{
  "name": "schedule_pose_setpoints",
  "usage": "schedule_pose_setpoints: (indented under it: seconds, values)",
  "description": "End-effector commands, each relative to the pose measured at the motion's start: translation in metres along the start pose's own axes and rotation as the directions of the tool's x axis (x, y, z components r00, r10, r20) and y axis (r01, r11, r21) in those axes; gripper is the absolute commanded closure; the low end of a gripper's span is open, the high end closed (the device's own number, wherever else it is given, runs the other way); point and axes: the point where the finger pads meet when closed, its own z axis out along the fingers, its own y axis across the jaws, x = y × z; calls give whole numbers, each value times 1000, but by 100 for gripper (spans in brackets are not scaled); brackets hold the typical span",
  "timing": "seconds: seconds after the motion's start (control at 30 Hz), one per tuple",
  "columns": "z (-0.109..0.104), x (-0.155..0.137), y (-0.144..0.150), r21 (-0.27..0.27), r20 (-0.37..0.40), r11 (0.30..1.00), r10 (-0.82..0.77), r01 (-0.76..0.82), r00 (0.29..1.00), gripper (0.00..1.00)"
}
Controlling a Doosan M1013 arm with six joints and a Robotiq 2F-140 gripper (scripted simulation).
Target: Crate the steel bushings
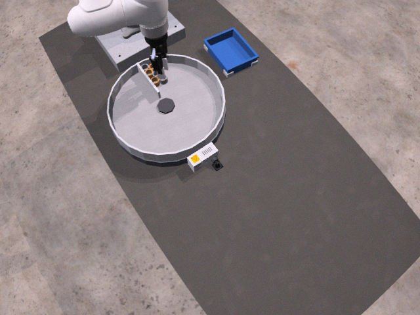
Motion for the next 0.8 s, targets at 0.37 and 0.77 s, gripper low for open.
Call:
schedule_pose_setpoints:
  seconds: [0.37,0.77]
  values:
    - [17,0,0,0,0,1000,0,0,1000,76]
    - [20,0,0,0,0,1000,0,0,1000,76]
